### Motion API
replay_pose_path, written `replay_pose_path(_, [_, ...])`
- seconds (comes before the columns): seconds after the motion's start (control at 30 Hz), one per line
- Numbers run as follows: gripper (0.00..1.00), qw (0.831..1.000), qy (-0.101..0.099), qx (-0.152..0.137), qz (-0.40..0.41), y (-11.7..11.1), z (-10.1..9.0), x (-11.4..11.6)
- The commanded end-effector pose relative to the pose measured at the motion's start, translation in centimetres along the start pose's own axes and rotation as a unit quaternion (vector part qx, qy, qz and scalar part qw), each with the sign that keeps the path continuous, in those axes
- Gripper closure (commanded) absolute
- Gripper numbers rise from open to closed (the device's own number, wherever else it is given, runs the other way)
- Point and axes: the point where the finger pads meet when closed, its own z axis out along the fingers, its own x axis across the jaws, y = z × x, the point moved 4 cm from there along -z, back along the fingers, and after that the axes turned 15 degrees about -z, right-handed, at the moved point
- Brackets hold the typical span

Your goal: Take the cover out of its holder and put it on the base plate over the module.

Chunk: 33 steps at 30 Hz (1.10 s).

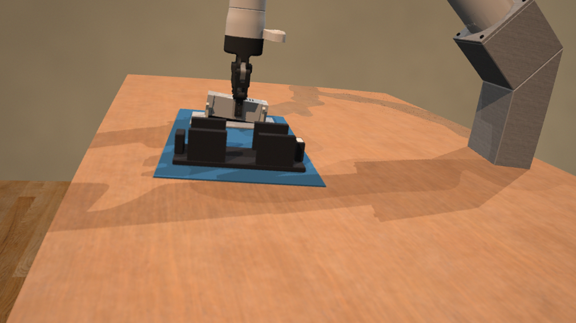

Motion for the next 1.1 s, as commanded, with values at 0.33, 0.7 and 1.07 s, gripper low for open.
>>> replay_pose_path(0.33, [1.00,1.000,0.000,0.000,0.000,0.04,-0.11,-0.02])
replay_pose_path(0.7, [1.00,1.000,0.000,0.000,0.000,0.12,0.33,-0.04])
replay_pose_path(1.07, [1.00,1.000,0.000,-0.001,0.000,0.19,0.47,-0.05])
